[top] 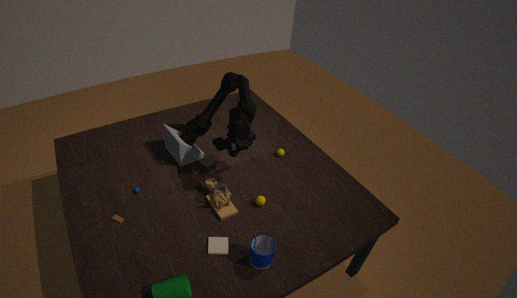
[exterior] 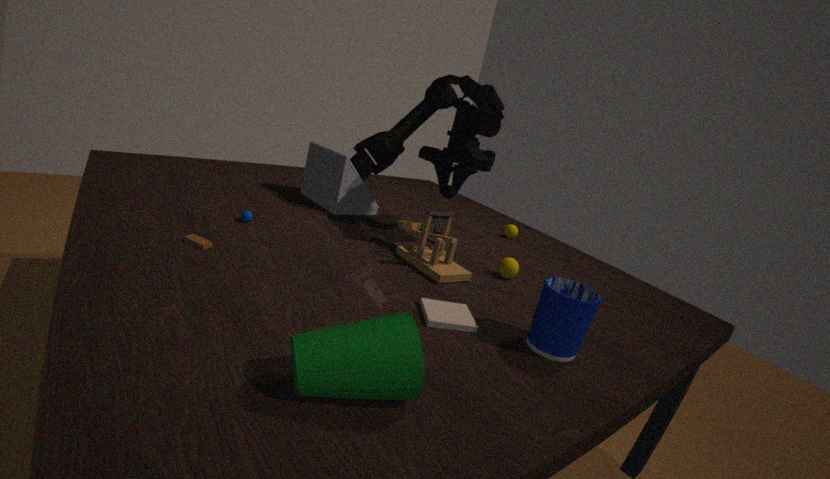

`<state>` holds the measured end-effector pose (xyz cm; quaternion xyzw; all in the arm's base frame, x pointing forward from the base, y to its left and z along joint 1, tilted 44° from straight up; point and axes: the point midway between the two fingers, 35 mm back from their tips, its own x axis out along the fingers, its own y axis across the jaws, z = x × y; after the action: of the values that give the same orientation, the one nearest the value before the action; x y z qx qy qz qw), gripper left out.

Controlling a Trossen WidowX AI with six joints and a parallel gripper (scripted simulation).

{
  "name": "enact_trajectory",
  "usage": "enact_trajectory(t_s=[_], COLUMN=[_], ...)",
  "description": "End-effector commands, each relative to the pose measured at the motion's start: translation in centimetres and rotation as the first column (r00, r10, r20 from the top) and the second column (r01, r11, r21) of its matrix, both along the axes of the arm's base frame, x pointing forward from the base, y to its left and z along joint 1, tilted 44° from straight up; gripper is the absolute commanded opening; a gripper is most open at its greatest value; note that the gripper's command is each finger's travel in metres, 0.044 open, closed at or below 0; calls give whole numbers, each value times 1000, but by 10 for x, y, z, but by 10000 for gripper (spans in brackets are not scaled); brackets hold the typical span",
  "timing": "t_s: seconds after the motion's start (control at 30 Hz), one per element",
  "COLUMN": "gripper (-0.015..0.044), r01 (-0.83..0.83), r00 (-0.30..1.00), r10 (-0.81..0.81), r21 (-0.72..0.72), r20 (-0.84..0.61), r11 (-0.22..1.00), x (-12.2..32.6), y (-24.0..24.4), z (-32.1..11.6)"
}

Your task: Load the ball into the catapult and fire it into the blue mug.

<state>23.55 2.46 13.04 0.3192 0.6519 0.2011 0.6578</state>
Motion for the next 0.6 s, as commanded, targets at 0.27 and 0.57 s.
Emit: enact_trajectory(t_s=[0.27,0.57], gripper=[0,0], r01=[-17,-56], r00=[1000,996], r10=[17,56], r21=[1,-2], r20=[-21,-69], r11=[1000,998], x=[1,17], y=[-23,-42], z=[13,-6])
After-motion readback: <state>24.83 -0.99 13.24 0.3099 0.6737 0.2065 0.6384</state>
